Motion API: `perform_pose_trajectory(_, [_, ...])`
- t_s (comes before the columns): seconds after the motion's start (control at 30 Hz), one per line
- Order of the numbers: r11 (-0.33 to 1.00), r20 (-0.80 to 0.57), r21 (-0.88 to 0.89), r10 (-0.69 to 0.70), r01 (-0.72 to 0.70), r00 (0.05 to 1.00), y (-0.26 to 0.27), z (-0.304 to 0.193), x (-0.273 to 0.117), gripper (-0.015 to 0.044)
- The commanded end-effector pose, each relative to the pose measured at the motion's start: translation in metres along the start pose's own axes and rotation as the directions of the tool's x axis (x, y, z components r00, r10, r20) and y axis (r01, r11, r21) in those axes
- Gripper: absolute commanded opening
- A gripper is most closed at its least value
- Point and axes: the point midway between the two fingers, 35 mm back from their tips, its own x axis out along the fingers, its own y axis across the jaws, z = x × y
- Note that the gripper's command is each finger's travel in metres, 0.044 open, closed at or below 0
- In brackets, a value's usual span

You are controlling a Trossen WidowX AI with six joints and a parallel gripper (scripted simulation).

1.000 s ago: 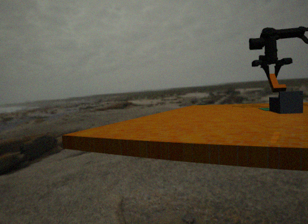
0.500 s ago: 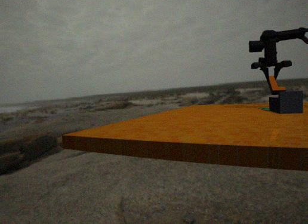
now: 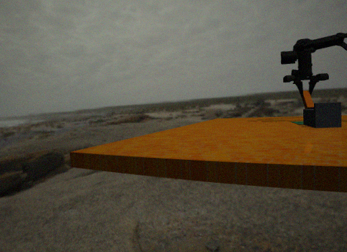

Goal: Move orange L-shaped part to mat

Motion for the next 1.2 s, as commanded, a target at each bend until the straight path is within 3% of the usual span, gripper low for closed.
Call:
perform_pose_trajectory(0.0, [1.0,0.004,-0.009,-0.005,0.005,1.0,-0.002,0.0,0.007,0.0])
perform_pose_trajectory(1.17, [1.0,0.006,-0.008,-0.005,0.005,1.0,-0.002,0.0,0.046,0.0])
